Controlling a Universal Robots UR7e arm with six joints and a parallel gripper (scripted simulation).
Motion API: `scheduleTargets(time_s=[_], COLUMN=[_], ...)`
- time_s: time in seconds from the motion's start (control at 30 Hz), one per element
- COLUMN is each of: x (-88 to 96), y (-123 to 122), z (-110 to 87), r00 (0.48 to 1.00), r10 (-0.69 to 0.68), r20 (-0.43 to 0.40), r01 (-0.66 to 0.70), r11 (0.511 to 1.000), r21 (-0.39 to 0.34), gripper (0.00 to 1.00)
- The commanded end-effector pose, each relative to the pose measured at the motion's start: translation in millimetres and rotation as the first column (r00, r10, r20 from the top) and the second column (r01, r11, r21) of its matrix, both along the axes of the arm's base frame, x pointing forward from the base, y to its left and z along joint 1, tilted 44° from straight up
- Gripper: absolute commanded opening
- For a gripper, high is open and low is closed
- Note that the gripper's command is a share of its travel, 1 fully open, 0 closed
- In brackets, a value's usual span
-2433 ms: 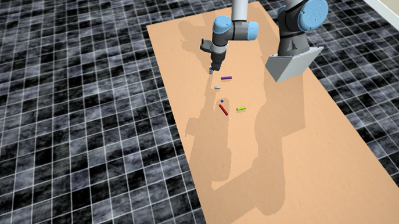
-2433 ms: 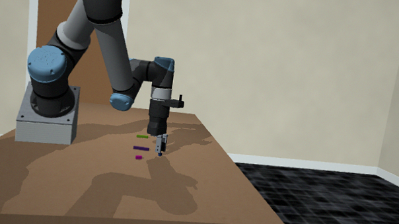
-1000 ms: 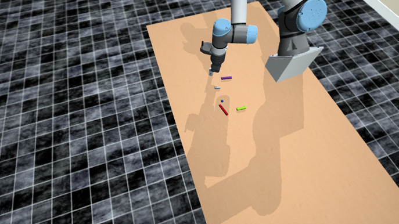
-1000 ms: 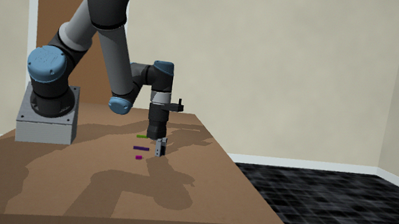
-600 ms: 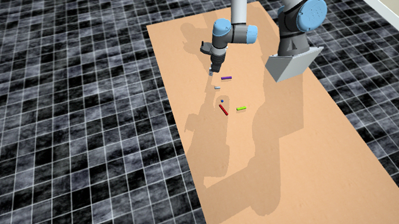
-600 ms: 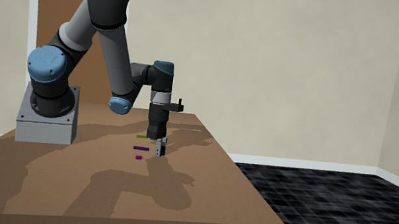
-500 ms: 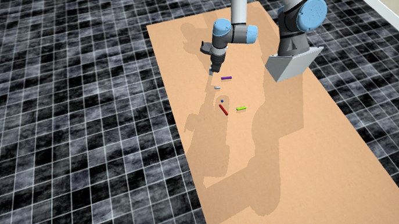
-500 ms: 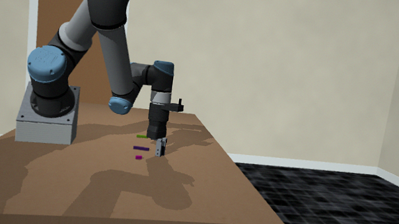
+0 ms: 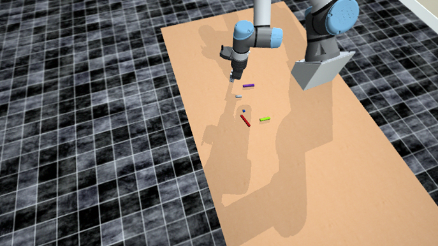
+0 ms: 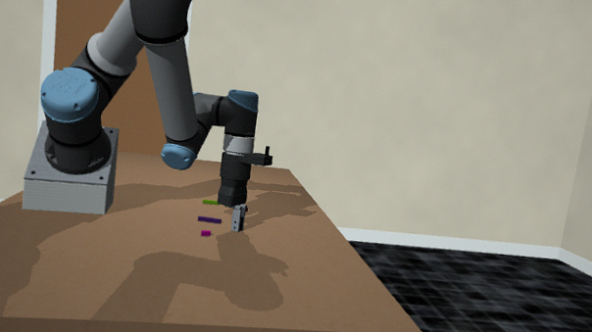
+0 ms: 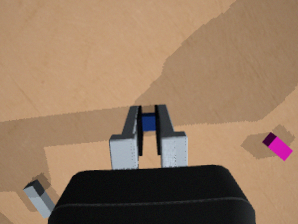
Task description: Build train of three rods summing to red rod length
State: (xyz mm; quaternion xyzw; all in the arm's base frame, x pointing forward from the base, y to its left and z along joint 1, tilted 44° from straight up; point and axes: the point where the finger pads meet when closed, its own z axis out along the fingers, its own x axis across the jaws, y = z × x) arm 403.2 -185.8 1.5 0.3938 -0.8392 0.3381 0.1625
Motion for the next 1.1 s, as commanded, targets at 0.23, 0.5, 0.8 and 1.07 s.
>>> scheduleTargets(time_s=[0.23,0.5,0.8,1.07], x=[0.3,0.3,0.3,0.4], y=[0,0,5,19], z=[0.3,0.3,5.0,19.6], r00=[1.000,1.000,1.000,1.000], r10=[0.001,0.001,0.001,0.001], r20=[0.001,0.001,0.001,0.001], r01=[-0.001,-0.001,-0.001,-0.001], r11=[1.000,1.000,1.000,1.000], r21=[0.000,0.000,0.000,0.000], gripper=[0.24,0.24,0.24,0.24])
